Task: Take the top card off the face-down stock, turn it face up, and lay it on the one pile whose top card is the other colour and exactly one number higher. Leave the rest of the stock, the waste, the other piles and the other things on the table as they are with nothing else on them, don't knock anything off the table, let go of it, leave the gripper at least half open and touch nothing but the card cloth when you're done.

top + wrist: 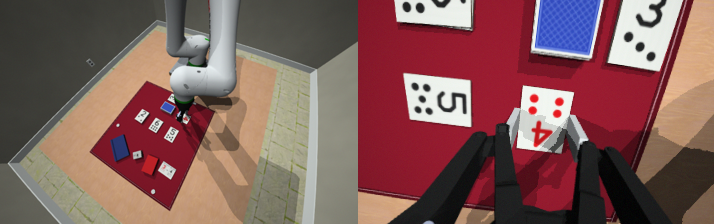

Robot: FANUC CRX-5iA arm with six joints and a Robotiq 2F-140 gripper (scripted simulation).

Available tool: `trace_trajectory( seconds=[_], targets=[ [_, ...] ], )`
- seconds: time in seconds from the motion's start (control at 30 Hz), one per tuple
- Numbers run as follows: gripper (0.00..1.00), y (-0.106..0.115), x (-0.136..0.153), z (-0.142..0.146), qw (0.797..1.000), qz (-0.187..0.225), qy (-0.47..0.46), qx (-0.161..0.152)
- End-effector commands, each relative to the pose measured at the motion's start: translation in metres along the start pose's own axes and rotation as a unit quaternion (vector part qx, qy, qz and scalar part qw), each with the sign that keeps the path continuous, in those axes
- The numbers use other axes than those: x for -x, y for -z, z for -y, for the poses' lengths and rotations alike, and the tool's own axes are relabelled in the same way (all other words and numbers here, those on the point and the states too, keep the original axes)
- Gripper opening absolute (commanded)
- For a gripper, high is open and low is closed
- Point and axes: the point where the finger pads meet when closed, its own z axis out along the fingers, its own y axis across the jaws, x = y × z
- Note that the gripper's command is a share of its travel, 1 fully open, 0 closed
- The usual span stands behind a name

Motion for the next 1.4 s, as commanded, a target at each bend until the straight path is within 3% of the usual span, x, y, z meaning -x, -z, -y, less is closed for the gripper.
trace_trajectory(
  seconds=[0.0,0.4,0.97,1.37],
  targets=[
    [0.41,0.000,0.000,0.000,1.000,0.000,0.000,0.000],
    [0.41,0.001,0.000,0.000,1.000,0.000,0.000,0.000],
    [0.41,0.037,0.000,0.000,1.000,0.000,0.000,0.000],
    [0.41,0.040,0.000,0.000,1.000,0.000,0.000,0.000]
  ],
)
